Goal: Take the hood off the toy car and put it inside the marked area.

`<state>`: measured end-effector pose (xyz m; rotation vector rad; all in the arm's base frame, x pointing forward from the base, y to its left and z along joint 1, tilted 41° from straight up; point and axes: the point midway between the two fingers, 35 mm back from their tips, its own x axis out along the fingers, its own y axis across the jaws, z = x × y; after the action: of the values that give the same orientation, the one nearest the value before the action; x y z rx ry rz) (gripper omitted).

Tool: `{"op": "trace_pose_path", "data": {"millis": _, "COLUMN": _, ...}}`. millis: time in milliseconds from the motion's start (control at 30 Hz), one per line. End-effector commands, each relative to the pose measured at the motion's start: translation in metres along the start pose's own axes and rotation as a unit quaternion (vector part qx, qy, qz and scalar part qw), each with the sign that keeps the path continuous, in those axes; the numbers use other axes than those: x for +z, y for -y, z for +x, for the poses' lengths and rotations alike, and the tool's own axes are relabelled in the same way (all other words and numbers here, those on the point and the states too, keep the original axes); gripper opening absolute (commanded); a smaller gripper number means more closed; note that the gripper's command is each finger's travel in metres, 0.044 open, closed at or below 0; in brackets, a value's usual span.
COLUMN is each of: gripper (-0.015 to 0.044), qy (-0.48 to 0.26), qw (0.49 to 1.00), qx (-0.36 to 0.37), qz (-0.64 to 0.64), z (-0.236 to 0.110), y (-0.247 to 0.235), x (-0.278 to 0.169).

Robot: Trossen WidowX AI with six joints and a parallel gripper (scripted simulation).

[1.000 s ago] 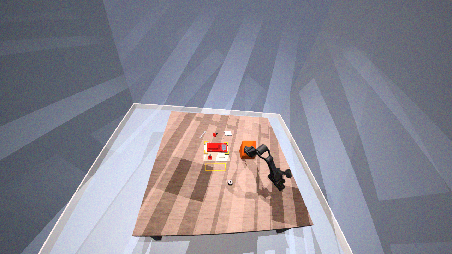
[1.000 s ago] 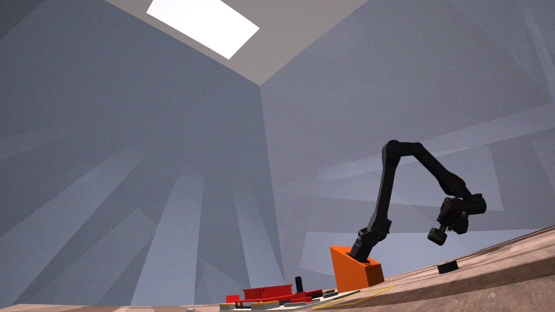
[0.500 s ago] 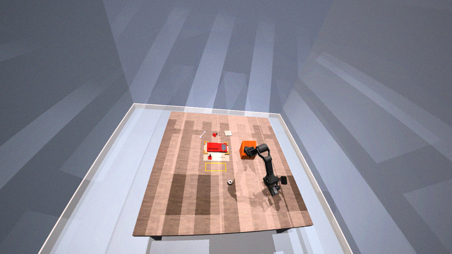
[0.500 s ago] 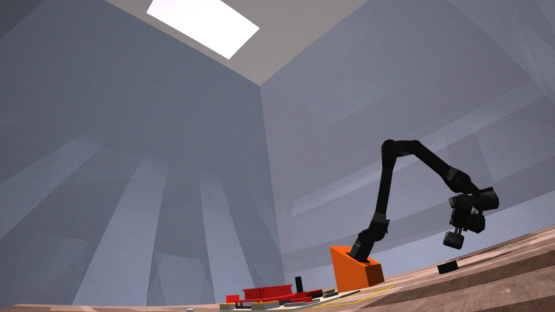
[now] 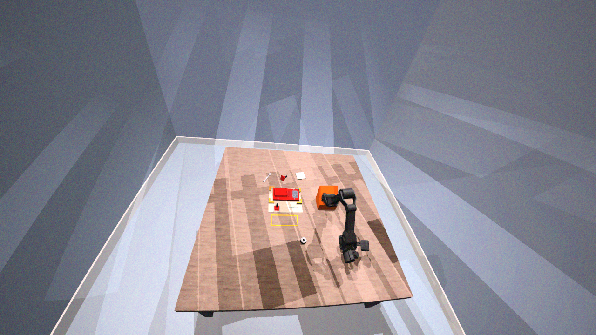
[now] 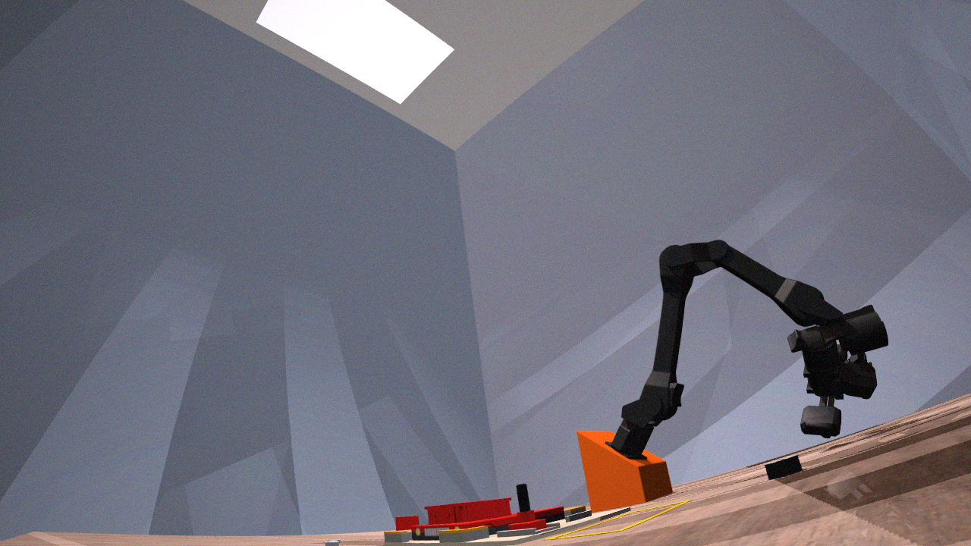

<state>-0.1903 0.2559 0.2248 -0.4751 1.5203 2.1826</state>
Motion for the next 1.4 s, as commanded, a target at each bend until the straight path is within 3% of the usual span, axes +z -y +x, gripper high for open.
{"op": "trace_pose_path", "data": {"millis": 0, "gripper": 0.0440, "qy": 0.043, "qw": 0.999, "qx": -0.027, "qz": 0.008, "z": -0.020, "y": 0.012, "x": 0.014}}
{"op": "trace_pose_path", "data": {"millis": 467, "gripper": 0.0440, "qy": 0.170, "qw": 0.974, "qx": -0.130, "qz": 0.069, "z": -0.096, "y": 0.073, "x": 0.053}}
{"op": "trace_pose_path", "data": {"millis": 800, "gripper": 0.0440, "qy": 0.264, "qw": 0.935, "qx": -0.229, "qz": 0.065, "z": -0.171, "y": 0.126, "x": 0.076}}
{"op": "trace_pose_path", "data": {"millis": 933, "gripper": 0.0440, "qy": 0.304, "qw": 0.913, "qx": -0.259, "qz": 0.079, "z": -0.202, "y": 0.140, "x": 0.071}}
{"op": "trace_pose_path", "data": {"millis": 1367, "gripper": 0.0440, "qy": 0.322, "qw": 0.870, "qx": -0.328, "qz": 0.177, "z": -0.277, "y": 0.231, "x": 0.034}}
